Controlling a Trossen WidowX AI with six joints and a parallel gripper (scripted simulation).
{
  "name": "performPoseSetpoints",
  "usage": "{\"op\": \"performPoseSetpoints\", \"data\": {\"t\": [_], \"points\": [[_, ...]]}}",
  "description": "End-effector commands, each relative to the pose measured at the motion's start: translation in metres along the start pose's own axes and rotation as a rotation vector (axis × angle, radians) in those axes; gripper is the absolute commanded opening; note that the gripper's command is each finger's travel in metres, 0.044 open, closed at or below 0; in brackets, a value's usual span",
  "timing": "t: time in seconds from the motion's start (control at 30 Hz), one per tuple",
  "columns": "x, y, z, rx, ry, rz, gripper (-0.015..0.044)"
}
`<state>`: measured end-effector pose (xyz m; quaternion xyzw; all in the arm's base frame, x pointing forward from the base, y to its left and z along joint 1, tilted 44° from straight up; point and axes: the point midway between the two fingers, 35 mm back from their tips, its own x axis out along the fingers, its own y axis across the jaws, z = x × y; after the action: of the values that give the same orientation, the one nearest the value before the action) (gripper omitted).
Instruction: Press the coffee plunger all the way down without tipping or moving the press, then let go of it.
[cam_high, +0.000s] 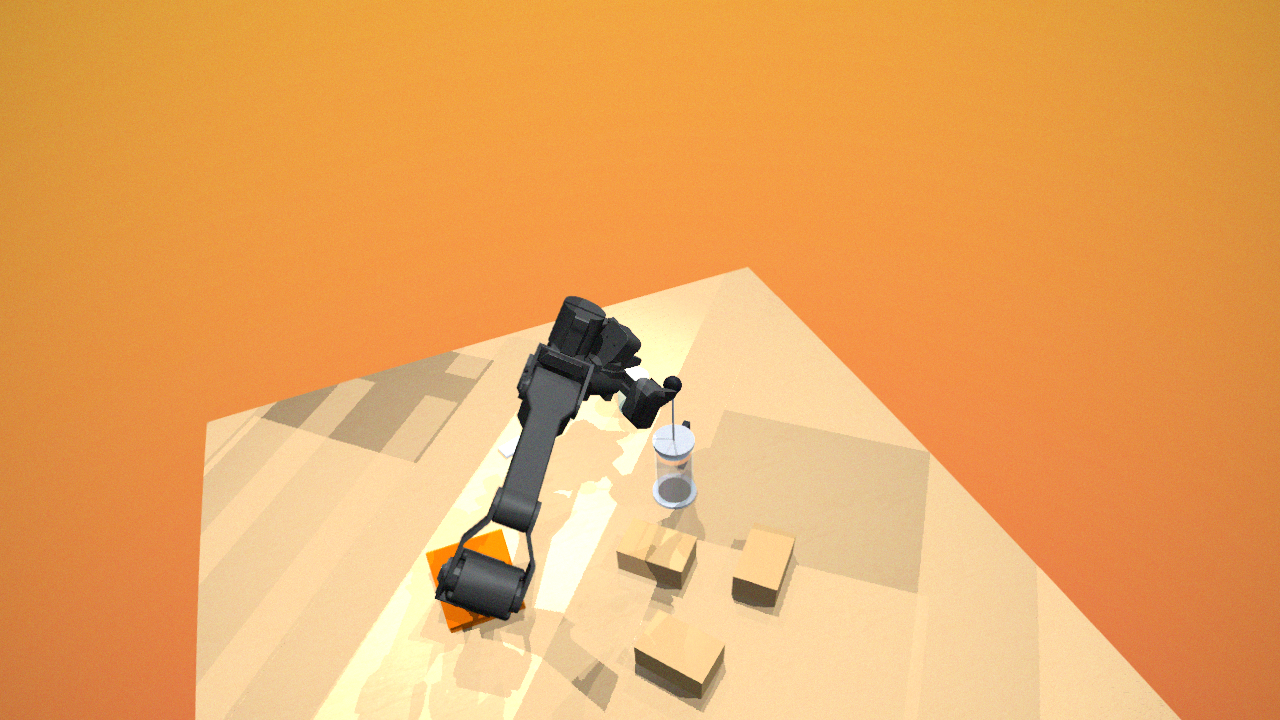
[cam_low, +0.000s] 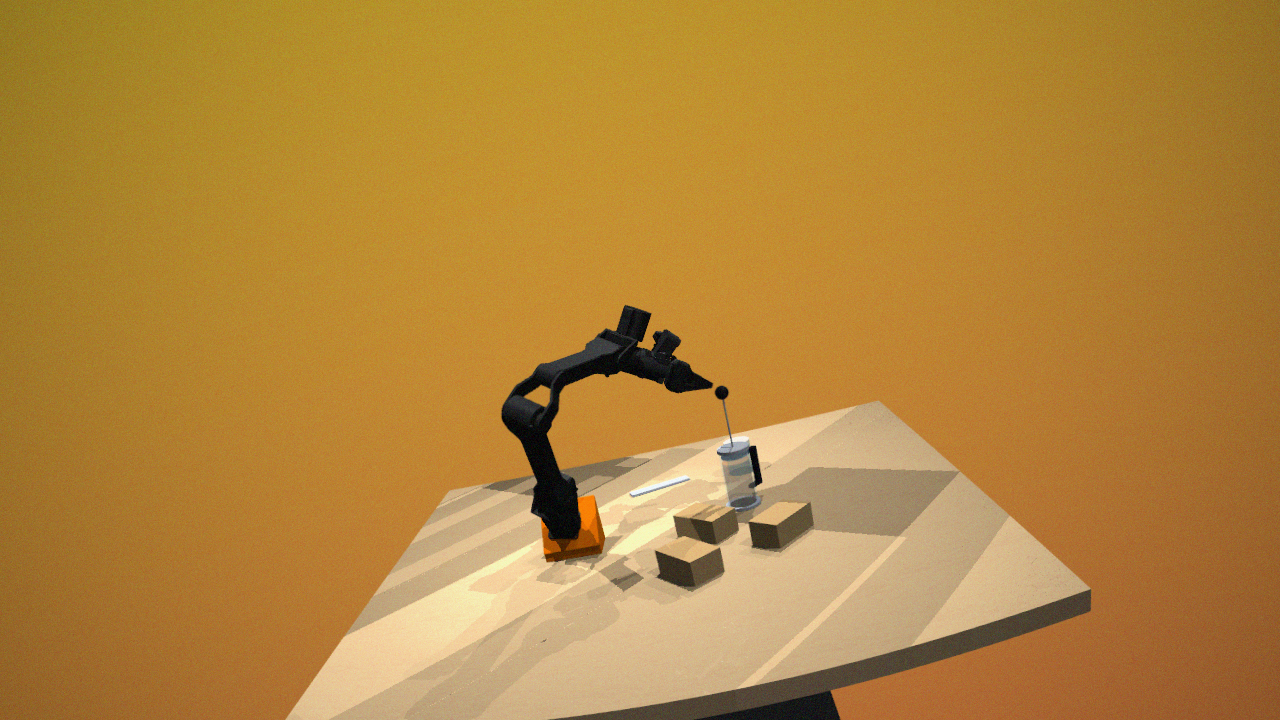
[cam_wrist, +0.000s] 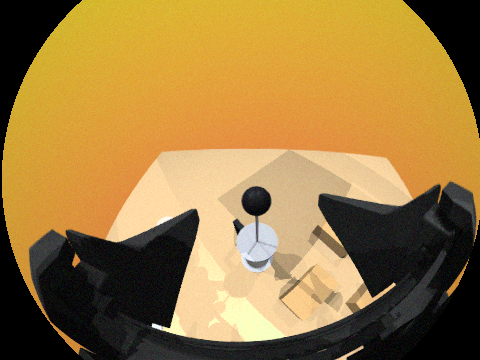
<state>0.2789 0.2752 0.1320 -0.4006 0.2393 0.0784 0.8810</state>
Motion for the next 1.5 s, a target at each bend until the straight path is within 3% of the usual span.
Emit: {"op": "performPoseSetpoints", "data": {"t": [0.0,0.97,1.37,1.47], "points": [[0.003,-0.001,-0.008,0.002,-0.006,0.004,0.0440],[0.043,-0.001,-0.008,0.002,-0.008,0.003,0.0440],[0.043,-0.001,-0.008,0.002,-0.008,0.003,0.0125],[0.043,-0.001,-0.008,0.002,-0.008,0.003,0.0116]]}}
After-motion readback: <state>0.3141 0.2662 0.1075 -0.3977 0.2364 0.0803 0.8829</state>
